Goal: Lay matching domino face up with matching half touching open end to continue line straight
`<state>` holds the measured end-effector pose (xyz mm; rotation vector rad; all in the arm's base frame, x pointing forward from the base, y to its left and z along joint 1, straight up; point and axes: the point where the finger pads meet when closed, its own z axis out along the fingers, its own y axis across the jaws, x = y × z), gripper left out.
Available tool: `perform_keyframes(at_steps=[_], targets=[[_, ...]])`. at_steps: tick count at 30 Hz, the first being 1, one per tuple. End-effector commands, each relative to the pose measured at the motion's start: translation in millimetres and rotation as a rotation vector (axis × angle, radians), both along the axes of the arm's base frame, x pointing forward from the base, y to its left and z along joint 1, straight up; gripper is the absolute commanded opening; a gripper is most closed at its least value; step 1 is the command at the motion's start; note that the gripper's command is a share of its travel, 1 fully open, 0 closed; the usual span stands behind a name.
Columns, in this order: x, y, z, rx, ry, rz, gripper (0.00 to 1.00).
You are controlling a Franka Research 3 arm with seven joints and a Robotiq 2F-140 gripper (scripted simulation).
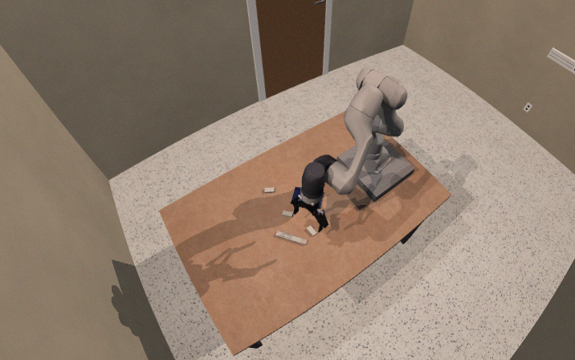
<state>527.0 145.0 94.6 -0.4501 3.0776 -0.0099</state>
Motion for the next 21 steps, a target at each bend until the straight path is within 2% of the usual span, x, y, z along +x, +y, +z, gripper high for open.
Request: perform_keyframes(at_steps=[1, 7, 21], targets=[[-13.9, 0, -3.9, -0.002, 0.017, -0.148, 1.00], [-24.4, 0, -7.3, 0.000, 0.033, -0.188, 1.00], [-24.9, 0, -7.5, 0.000, 0.033, -0.190, 1.00]])
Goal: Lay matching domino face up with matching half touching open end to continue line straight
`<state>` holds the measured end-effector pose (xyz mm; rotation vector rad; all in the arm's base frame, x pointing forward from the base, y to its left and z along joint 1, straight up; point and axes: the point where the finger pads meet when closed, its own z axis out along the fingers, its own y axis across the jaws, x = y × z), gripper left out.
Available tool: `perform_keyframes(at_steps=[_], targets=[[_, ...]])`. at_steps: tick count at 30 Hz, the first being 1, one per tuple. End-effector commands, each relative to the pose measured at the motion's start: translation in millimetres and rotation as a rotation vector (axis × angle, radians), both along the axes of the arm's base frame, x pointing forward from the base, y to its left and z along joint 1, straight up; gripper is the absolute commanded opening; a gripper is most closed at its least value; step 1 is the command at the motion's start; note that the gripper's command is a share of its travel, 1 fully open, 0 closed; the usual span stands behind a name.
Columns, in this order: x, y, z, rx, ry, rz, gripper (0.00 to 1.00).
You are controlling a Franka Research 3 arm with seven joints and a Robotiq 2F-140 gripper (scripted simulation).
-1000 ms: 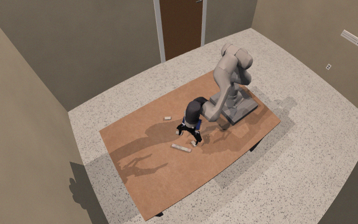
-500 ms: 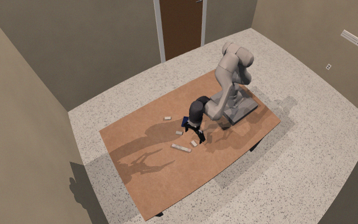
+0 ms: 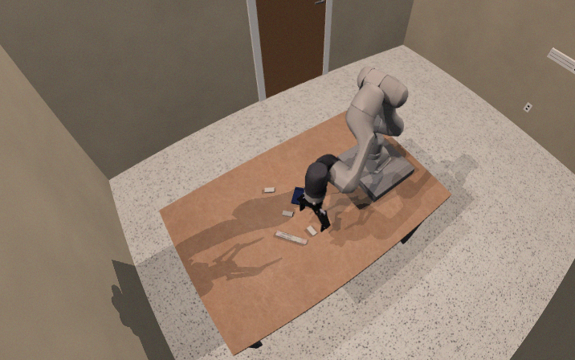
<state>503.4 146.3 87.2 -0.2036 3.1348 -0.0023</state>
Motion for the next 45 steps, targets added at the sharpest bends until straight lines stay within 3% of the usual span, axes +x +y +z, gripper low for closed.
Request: perform_keyframes(at_steps=[1, 25, 27, 31, 36, 37, 45], targets=[[-1.3, -1, -0.1, -0.003, 0.002, -0.029, 1.00], [0.0, 0, -0.1, -0.001, 0.000, -0.013, 1.00], [0.1, -1, -0.9, -0.001, 0.000, 0.047, 1.00], [0.2, -4, -5.7, -0.003, -0.001, 0.320, 1.00], [0.2, -7, -11.2, -0.014, -0.002, 0.409, 1.00], [0.2, -8, -13.1, -0.022, -0.001, 0.487, 1.00], [-0.2, -12, -22.2, -0.055, 0.001, 0.717, 1.00]])
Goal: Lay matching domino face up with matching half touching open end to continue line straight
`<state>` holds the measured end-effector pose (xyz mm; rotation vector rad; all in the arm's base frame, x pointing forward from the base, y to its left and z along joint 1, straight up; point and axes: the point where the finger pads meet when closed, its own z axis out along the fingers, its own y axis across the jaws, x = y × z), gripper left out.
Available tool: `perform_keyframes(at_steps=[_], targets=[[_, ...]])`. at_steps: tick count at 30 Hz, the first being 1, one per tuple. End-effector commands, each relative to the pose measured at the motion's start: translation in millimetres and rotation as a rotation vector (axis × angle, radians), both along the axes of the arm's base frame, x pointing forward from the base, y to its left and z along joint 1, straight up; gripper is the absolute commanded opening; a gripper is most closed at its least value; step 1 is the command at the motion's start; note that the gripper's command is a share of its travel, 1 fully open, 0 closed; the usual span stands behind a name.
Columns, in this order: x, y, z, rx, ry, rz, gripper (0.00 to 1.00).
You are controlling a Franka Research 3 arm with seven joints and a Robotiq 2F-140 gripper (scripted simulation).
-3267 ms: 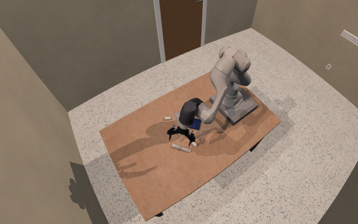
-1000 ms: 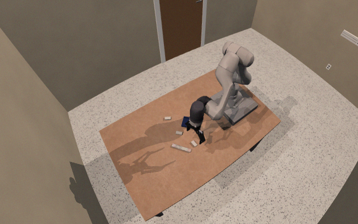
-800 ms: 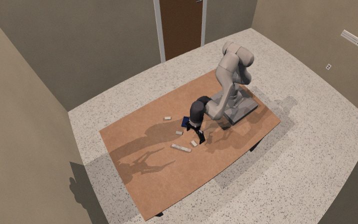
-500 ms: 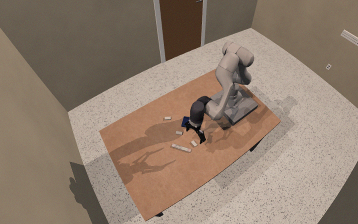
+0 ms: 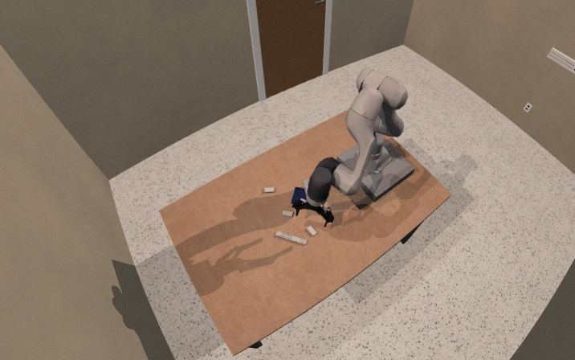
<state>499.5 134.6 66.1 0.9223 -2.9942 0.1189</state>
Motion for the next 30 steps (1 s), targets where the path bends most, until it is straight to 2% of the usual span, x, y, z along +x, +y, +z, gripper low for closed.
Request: perform_keyframes(at_steps=[1, 2, 3, 6, 8, 9, 16, 23, 25, 26, 30], targets=[[3.7, -0.9, -1.2, 0.015, 0.013, 0.279, 1.00], [3.7, -0.9, -1.3, 0.013, 0.014, 0.308, 1.00], [3.7, -0.9, -1.3, 0.011, 0.014, 0.337, 0.33], [3.7, -0.9, -1.3, 0.006, 0.016, 0.423, 0.33], [3.7, -0.9, -1.3, 0.006, 0.016, 0.423, 0.33], [3.7, -0.9, -1.3, 0.003, 0.018, 0.498, 0.33], [3.7, -0.9, -1.3, 0.006, 0.024, 0.685, 0.33], [3.7, -0.9, -1.3, 0.019, 0.034, 0.857, 0.33], [3.7, -0.9, -1.3, 0.019, 0.034, 0.857, 0.33], [3.7, -0.9, -1.3, 0.027, 0.038, 0.922, 0.33], [3.7, -0.9, -1.3, 0.043, 0.046, 1.011, 0.33]])
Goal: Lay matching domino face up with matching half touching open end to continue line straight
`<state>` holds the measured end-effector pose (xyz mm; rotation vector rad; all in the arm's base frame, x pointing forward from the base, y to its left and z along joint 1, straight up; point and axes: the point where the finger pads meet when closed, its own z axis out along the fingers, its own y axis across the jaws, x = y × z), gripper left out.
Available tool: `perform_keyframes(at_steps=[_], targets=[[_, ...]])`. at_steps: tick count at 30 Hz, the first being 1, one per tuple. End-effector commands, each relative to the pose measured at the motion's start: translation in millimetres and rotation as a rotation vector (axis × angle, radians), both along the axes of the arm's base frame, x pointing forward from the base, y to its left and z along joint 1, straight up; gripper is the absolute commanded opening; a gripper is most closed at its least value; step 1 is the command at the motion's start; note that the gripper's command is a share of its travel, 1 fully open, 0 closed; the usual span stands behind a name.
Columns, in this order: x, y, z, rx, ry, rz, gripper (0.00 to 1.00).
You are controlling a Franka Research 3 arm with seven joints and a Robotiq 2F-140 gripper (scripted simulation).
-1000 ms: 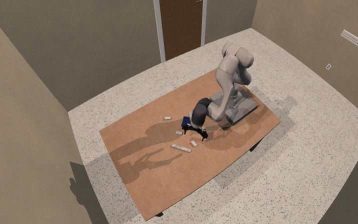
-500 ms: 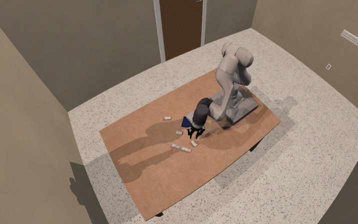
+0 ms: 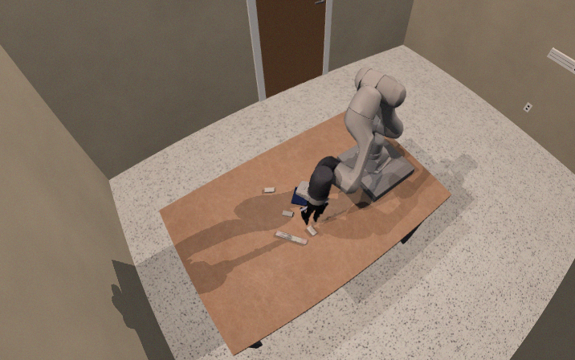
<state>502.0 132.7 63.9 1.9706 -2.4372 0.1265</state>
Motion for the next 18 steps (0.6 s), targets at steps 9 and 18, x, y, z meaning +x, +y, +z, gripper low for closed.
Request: perform_keyframes(at_steps=[9, 18], targets=[[1.3, 1.0, 0.8, 0.059, 0.054, 0.313, 0.33], [1.3, 1.0, -1.8, 0.059, 0.054, 0.313, 0.33]])
